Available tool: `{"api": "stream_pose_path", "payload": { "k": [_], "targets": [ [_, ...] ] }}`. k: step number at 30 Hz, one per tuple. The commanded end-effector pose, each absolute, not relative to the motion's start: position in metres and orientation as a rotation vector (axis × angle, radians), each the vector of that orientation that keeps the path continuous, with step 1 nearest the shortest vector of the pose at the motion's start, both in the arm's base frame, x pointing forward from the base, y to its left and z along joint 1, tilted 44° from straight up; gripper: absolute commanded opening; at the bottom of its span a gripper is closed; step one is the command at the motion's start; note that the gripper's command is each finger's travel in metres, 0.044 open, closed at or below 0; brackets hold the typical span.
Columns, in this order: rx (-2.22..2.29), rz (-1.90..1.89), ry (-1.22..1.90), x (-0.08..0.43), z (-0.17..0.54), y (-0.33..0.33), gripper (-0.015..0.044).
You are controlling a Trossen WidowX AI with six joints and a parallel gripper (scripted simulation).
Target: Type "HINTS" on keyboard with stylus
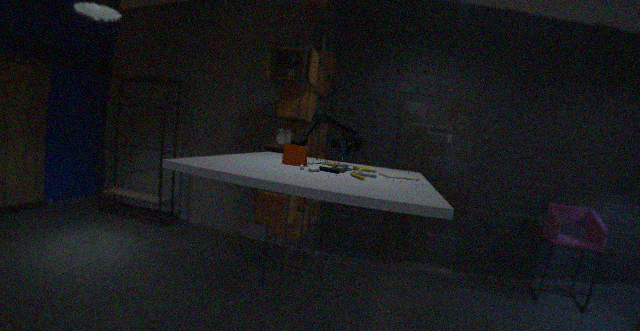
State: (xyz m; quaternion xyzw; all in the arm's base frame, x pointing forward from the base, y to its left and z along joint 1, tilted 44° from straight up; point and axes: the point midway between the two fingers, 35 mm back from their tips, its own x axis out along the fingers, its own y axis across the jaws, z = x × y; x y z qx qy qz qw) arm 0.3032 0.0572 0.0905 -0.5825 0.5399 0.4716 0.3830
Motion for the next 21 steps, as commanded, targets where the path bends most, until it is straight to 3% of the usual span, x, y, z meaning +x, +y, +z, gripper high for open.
{"api": "stream_pose_path", "payload": {
  "k": [1, 21],
  "targets": [
    [-1.491, 1.208, 1.383, 0.2996, 0.0760, 0.0696, 0.0000],
    [-1.491, 1.209, 1.383, 0.2981, 0.0698, 0.0756, 0.0000]
  ]
}}
